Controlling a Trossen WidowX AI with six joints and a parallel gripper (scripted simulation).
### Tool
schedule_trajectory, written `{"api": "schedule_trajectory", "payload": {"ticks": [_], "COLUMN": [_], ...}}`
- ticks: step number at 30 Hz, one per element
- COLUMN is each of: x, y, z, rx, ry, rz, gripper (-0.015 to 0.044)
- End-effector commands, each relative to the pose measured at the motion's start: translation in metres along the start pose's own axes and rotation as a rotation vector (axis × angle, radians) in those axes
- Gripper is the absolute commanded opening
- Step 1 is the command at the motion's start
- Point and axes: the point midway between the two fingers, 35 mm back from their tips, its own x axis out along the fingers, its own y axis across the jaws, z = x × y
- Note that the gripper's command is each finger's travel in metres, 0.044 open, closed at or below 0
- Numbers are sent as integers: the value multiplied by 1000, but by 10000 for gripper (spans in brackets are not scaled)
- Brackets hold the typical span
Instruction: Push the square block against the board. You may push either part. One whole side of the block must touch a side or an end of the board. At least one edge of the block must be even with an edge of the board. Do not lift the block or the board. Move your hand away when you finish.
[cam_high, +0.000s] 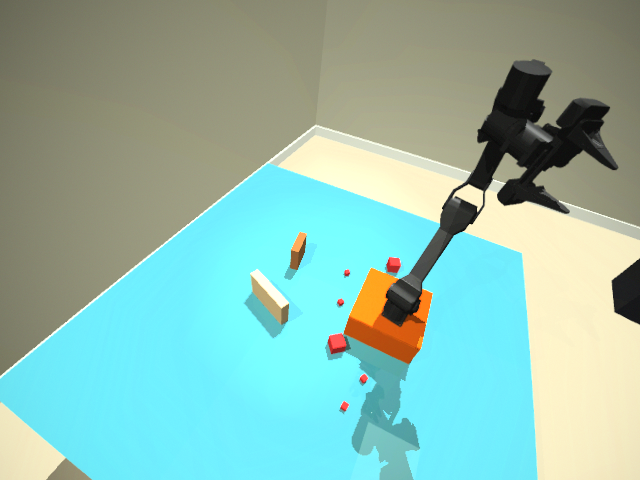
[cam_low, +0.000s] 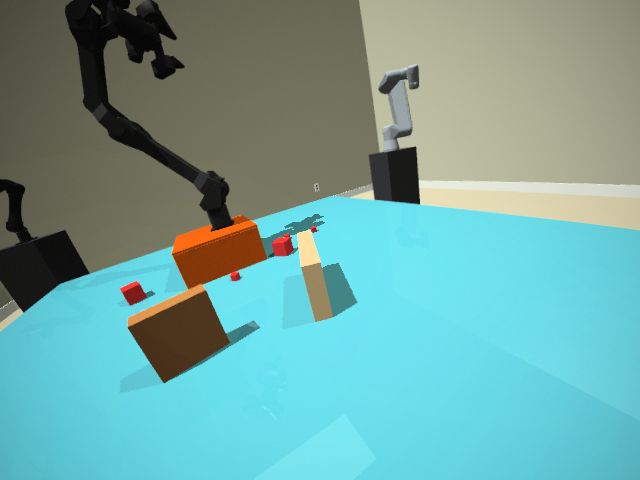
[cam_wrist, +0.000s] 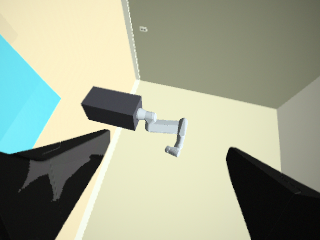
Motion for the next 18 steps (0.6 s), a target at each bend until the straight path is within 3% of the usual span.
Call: {"api": "schedule_trajectory", "payload": {"ticks": [1,6,15,18], "x": [0,5,27,32], "y": [0,0,7,12], "z": [0,-12,-81,-109], "rx": [0,31,201,258], "ry": [0,21,169,243], "rz": [0,11,68,89], "gripper": [374,242,6,0]}}
